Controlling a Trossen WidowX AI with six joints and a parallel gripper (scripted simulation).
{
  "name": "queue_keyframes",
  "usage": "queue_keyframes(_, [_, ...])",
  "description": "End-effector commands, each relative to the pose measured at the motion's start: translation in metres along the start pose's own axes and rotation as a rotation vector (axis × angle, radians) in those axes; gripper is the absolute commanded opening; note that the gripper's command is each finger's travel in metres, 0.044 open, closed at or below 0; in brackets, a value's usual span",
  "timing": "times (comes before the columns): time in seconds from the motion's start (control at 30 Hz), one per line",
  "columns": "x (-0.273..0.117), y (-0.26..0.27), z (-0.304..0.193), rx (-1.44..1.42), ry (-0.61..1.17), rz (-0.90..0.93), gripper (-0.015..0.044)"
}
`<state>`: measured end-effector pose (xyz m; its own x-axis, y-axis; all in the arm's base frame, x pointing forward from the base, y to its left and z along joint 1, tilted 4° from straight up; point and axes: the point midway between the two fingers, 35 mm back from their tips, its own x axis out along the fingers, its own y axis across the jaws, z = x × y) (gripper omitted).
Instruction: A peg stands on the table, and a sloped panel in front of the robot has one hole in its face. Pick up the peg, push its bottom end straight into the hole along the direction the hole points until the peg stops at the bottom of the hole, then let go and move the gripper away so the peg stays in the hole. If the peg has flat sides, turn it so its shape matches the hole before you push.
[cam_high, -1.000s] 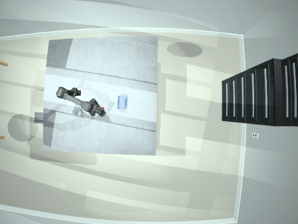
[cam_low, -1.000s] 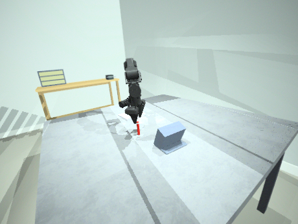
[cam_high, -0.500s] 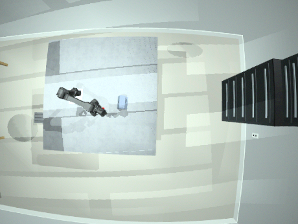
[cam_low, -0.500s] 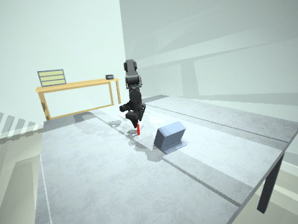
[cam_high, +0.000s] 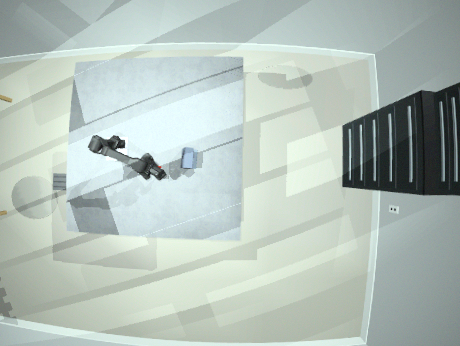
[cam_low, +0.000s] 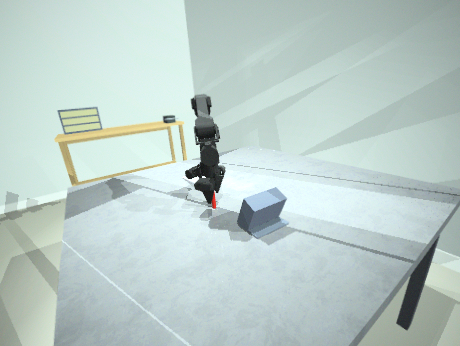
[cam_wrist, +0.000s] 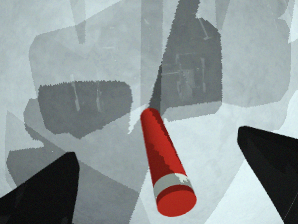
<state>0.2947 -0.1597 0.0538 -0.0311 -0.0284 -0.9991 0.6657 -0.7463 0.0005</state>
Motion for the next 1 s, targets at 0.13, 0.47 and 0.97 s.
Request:
queue_keyframes(0.13, [0.000,0.000,0.000,0.000,0.000,0.000,0.0309])
queue_keyframes(0.47, [0.000,0.000,0.000,0.000,0.000,0.000,0.0046])
queue_keyframes(0.97, [-0.020,0.002,-0.001,-0.001,-0.001,0.001,0.0000])
